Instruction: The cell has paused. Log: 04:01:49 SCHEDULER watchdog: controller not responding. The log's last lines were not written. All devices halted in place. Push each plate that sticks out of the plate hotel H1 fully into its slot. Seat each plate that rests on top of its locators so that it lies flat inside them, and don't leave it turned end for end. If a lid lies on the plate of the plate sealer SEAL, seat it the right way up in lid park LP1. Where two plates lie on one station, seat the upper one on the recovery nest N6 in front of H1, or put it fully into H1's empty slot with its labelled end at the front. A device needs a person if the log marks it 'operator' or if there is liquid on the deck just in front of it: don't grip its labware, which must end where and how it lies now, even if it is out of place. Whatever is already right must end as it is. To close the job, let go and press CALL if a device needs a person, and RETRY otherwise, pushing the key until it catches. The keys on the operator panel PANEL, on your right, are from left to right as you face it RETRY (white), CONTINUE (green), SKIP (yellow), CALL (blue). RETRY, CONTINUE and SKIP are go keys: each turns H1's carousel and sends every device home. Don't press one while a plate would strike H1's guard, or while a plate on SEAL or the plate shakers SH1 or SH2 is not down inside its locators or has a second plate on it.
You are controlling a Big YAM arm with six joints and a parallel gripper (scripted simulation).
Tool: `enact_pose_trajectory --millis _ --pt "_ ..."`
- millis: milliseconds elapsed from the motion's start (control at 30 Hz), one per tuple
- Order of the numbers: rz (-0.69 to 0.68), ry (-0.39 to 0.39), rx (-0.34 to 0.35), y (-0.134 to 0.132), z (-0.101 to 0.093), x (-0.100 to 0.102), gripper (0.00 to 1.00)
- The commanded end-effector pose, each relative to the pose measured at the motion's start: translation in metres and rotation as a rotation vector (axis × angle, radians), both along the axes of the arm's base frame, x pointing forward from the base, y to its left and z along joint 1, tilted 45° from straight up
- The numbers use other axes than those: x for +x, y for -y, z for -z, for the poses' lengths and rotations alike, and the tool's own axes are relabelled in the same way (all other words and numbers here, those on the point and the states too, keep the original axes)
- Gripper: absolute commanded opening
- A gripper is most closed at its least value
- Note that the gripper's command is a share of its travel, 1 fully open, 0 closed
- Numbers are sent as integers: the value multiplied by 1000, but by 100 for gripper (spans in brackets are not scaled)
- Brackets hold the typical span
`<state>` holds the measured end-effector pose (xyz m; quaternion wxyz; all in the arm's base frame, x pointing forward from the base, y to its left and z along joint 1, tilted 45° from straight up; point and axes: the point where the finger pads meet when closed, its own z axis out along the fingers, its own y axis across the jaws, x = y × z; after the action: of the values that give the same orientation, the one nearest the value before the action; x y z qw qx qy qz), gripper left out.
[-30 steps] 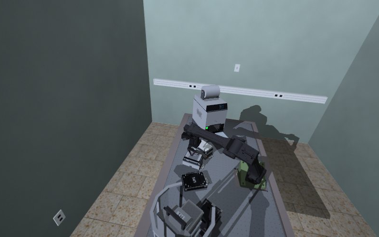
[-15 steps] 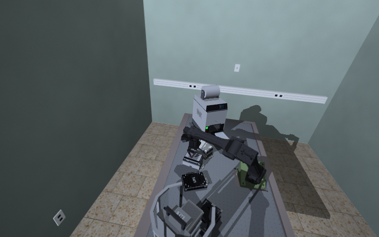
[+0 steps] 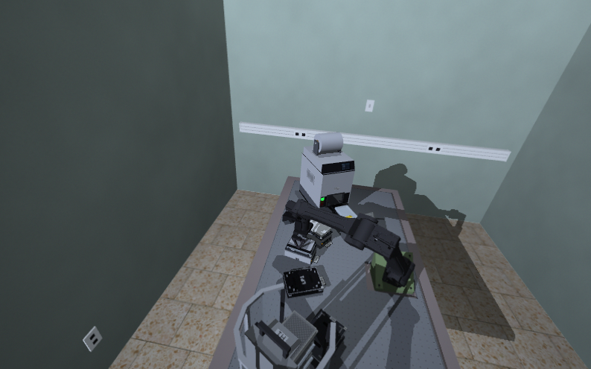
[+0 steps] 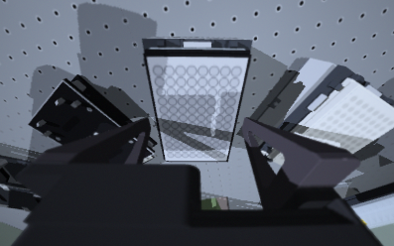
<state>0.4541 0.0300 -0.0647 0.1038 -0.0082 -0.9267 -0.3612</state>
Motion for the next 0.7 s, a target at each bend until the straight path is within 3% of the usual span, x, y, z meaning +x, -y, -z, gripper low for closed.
enact_pose_trajectory --millis 0,667 --pt "-15 -31 2 -18 14 -7 100" --pt "-15 -40 3 -19 15 -9 100"
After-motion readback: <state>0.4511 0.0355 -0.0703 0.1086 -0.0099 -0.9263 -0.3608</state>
